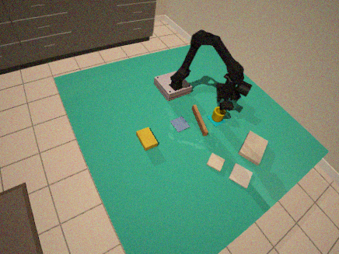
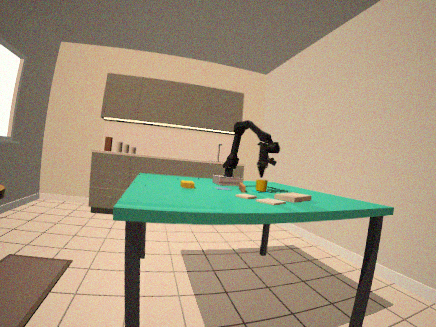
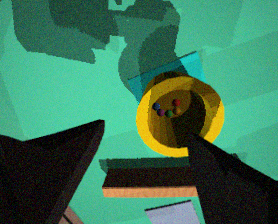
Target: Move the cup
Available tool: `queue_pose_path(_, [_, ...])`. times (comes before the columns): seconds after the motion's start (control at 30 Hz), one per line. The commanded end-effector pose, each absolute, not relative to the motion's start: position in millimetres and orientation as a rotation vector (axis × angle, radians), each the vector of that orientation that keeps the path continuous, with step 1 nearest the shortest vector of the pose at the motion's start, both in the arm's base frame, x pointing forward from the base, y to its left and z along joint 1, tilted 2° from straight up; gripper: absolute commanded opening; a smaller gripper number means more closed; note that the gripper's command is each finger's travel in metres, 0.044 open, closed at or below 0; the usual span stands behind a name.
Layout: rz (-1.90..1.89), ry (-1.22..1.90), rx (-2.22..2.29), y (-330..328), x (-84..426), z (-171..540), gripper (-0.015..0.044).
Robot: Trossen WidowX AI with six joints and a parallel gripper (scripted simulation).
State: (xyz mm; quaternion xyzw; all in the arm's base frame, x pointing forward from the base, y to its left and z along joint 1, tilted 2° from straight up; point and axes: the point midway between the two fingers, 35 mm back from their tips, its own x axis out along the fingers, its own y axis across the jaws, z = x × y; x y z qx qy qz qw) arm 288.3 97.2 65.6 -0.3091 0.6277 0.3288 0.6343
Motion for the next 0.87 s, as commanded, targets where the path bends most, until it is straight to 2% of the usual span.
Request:
queue_pose_path(0.0, [0.752, 1.437, -0.707, 97, 288, 67, 0.0409])
queue_pose_path(0.07, [0.752, 1.436, -0.707, 97, 289, 71, 0.044])
queue_pose_path(0.57, [0.756, 1.427, -0.708, 94, 289, 128, 0.044])
queue_pose_path(0.83, [0.751, 1.434, -0.707, 94, 289, 125, 0.044])
